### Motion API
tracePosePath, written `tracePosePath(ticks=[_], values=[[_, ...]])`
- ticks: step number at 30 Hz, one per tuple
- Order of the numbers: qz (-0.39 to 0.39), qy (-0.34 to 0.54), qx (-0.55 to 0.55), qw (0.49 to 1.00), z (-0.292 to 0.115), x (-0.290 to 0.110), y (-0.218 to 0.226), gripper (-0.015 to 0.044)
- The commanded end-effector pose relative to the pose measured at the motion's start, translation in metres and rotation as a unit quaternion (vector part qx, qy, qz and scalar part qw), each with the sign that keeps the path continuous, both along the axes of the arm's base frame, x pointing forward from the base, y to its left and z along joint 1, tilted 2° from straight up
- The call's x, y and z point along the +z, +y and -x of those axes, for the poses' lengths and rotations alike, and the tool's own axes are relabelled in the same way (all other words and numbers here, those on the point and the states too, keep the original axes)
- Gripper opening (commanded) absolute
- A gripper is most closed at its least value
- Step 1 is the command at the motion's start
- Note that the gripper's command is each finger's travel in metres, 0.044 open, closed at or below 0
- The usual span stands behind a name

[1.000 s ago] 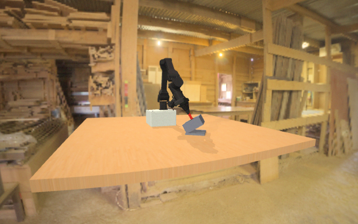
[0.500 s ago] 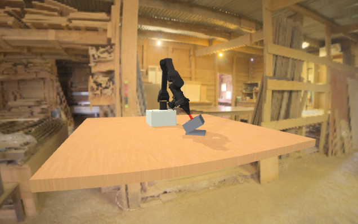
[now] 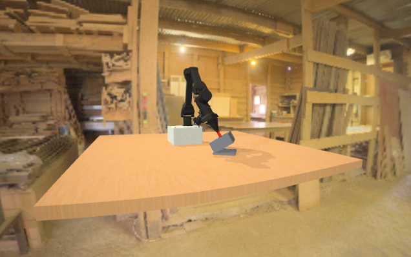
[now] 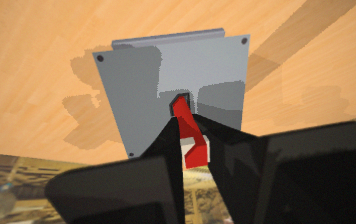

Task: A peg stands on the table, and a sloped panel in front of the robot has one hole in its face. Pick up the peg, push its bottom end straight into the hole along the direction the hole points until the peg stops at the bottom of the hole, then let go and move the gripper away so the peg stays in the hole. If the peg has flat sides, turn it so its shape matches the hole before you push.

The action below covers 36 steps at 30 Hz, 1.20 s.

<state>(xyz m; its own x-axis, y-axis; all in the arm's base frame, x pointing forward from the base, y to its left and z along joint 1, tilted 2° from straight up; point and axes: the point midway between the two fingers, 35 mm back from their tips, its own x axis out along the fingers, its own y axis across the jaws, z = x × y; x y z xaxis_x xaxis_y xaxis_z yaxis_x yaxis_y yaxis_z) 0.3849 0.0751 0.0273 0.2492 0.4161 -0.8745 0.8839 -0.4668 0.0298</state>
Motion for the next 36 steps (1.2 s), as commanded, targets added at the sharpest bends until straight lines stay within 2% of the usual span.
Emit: tracePosePath(ticks=[1,36], values=[[-0.002,0.003,0.000,1.000,-0.0001,-0.0034,0.0029,0.0000],[-0.002,0.003,0.000,1.000,-0.0023,-0.0128,0.0093,0.0000]])
